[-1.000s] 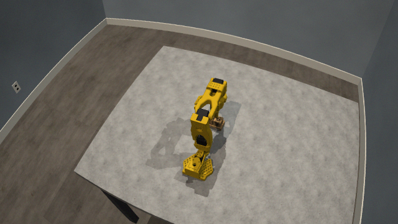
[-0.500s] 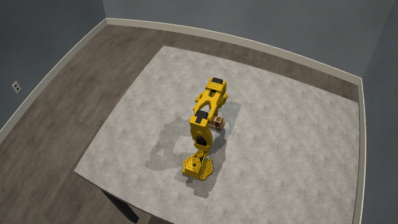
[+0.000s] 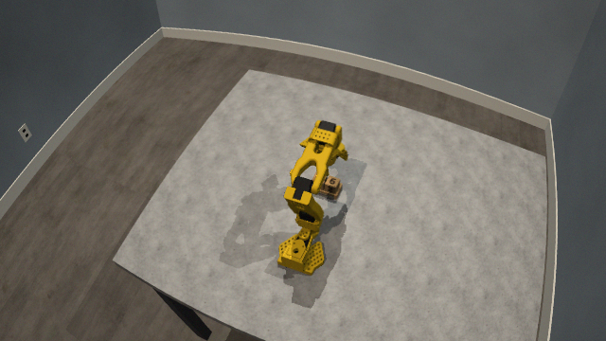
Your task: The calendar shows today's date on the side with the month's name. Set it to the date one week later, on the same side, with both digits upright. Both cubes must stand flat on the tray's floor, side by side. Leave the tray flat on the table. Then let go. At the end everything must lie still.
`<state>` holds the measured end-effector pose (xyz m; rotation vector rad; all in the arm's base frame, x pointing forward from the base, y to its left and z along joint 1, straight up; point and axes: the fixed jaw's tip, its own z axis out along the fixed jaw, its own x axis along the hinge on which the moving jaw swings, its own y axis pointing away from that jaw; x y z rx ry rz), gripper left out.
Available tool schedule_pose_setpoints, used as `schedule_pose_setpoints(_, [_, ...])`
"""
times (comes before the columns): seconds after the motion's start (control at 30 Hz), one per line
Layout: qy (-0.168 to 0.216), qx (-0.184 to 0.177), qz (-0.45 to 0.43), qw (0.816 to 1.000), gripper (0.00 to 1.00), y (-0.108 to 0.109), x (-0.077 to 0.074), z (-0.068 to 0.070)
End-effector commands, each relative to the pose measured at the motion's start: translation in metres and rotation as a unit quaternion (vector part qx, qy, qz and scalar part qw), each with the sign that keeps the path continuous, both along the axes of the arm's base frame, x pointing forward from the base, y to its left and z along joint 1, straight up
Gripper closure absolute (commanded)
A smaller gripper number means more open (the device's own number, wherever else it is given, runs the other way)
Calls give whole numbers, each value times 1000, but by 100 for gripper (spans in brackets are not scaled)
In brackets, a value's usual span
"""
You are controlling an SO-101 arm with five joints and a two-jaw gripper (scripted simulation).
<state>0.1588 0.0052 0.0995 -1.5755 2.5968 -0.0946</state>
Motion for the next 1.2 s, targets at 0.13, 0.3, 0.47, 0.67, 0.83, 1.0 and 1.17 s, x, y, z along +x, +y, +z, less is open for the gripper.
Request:
schedule_pose_setpoints(0.13, [-51,25,-151,987,64,-2,-6,13])
schedule_pose_setpoints(0.3, [-72,45,-243,966,64,-2,-10,18])
schedule_pose_setpoints(0.47, [-84,58,-293,951,64,-2,-12,20])
schedule_pose_setpoints(0.67, [-103,83,-380,916,64,-3,-16,24])
schedule_pose_setpoints(0.83, [-114,101,-432,889,64,-3,-19,26])
schedule_pose_setpoints(1.0, [-119,110,-455,875,64,-3,-19,27])
schedule_pose_setpoints(1.17, [-125,119,-480,860,64,-4,-20,28])
